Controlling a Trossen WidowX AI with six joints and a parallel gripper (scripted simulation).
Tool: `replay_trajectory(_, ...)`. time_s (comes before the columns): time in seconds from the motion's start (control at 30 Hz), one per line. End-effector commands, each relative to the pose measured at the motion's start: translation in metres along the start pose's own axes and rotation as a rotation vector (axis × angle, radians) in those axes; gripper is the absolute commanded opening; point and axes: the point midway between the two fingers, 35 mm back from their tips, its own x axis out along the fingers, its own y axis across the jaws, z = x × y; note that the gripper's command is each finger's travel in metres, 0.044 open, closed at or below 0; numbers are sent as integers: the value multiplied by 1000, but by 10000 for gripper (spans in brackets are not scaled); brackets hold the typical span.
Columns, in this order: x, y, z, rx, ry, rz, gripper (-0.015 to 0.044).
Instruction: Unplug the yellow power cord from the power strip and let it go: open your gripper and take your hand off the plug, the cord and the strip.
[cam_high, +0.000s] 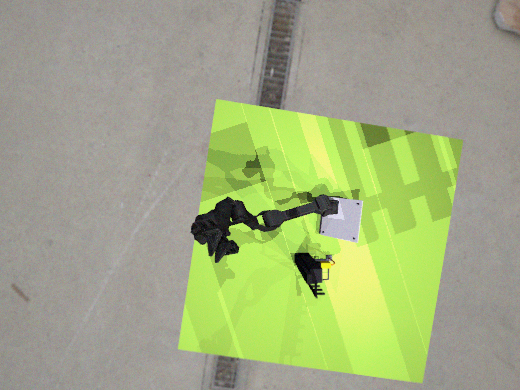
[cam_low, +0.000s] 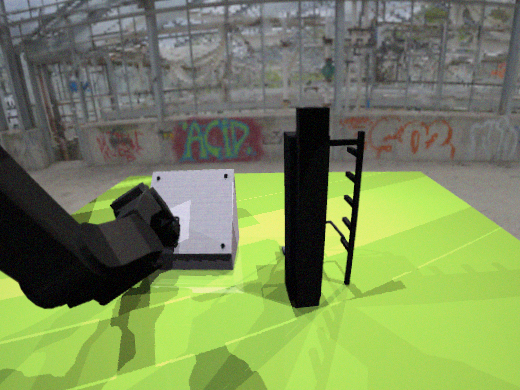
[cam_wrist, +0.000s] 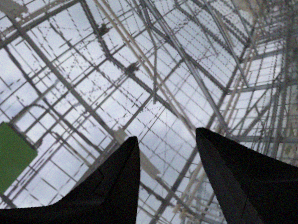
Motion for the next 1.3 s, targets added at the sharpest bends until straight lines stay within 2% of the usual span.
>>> replay_trajectory(0.0,1,33,-57,-253,19,32,160)
replay_trajectory(0.2,9,45,-115,-522,36,36,160)
replay_trajectory(0.43,22,40,-158,-751,54,22,160)
replay_trajectory(0.67,42,15,-233,-1050,178,-4,160)
replay_trajectory(1.0,68,-95,-348,-1533,525,-87,160)
replay_trajectory(1.27,68,-222,-398,-1832,912,-209,160)
